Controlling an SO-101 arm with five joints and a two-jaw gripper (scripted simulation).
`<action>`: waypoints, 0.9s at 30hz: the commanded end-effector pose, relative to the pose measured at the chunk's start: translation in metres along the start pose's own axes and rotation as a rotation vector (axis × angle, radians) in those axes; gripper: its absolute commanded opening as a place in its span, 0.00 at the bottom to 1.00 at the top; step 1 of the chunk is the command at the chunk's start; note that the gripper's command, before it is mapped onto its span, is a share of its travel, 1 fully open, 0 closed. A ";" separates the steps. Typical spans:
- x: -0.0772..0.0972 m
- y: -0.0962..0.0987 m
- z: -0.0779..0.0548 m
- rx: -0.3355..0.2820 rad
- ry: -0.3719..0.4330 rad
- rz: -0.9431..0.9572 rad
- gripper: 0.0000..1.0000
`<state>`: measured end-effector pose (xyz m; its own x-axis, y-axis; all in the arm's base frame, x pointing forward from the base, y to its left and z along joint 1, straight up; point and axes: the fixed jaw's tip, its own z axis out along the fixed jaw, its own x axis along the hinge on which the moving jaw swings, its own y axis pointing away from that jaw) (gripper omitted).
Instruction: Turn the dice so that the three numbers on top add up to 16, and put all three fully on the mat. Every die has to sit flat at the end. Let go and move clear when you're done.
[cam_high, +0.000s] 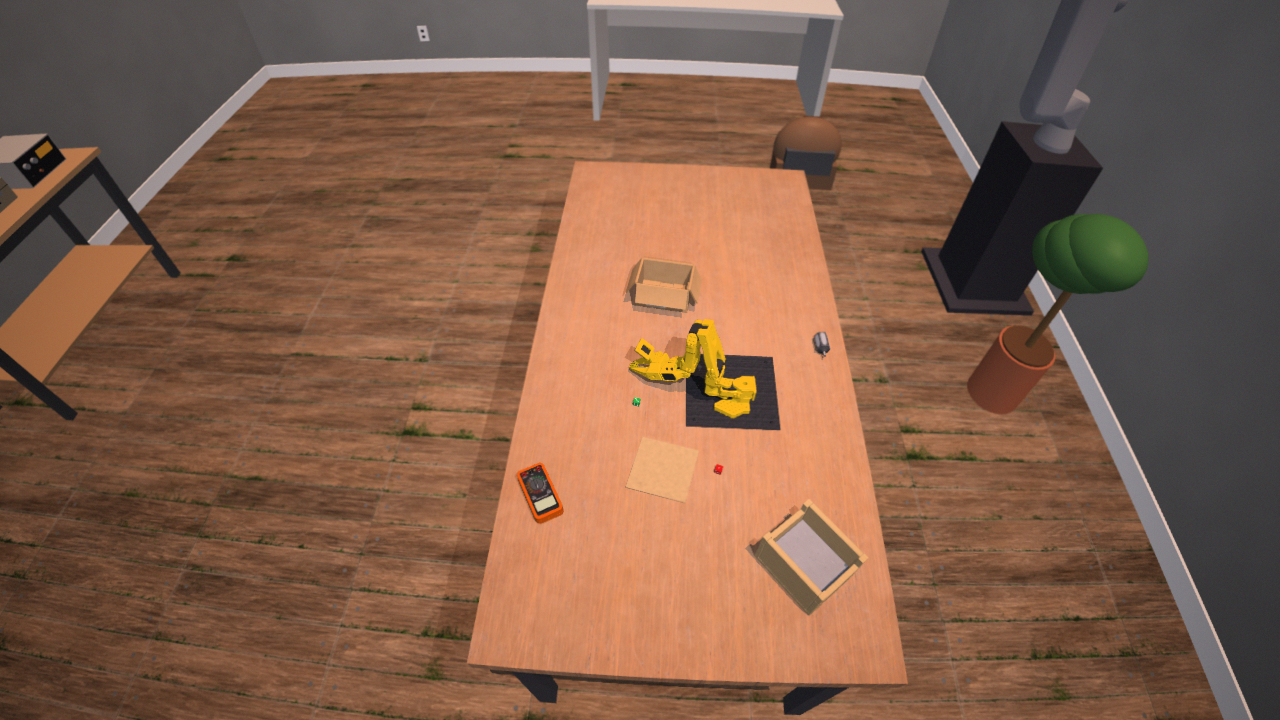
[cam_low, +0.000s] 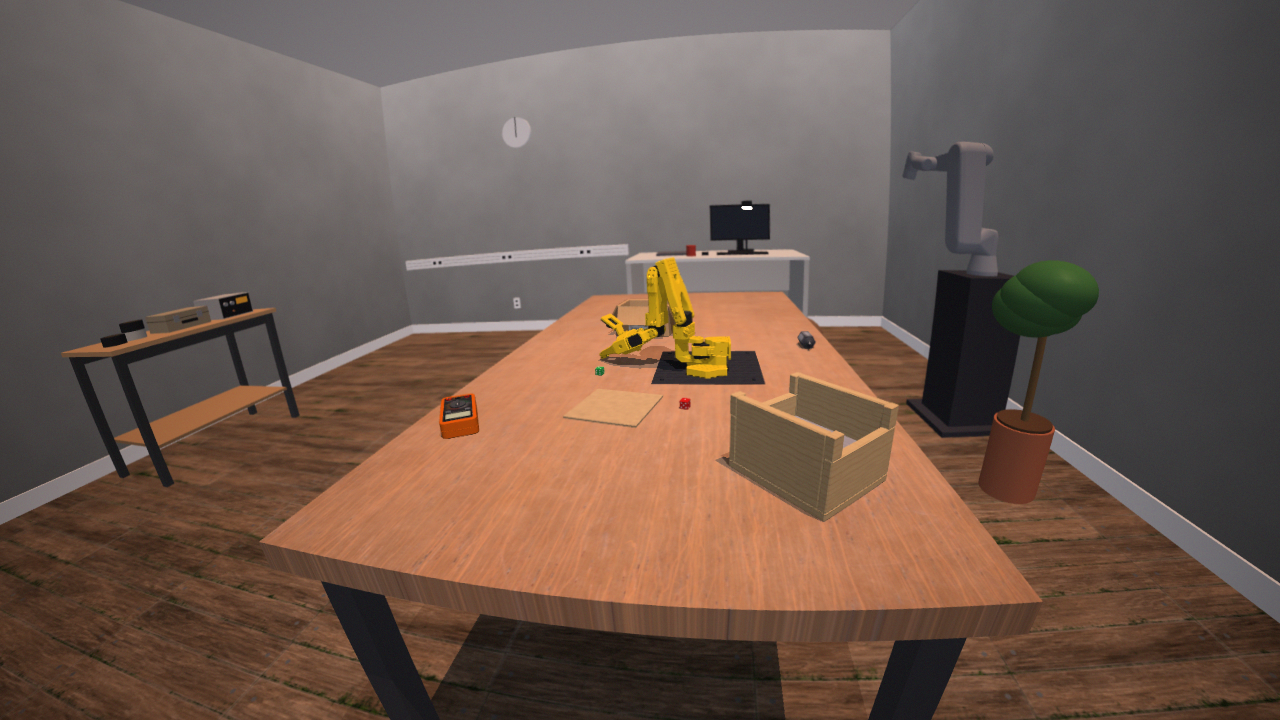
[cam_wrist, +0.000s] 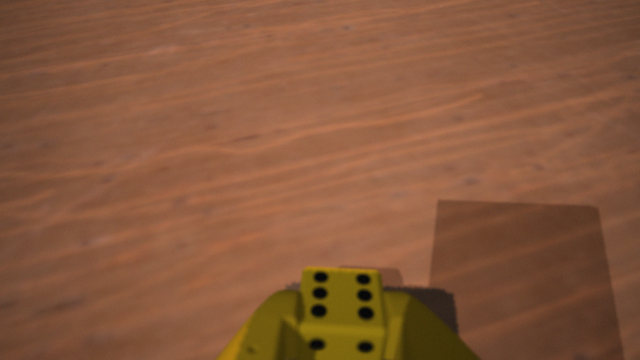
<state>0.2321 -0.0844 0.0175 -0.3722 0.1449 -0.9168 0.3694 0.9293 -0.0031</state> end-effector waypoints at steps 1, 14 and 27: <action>0.001 0.002 0.001 -0.007 -0.002 -0.009 0.00; 0.003 0.002 0.002 -0.007 -0.002 -0.009 0.00; 0.004 0.002 0.002 -0.007 -0.001 -0.009 0.00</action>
<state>0.2323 -0.0844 0.0142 -0.3712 0.1445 -0.9172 0.3694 0.9293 -0.0031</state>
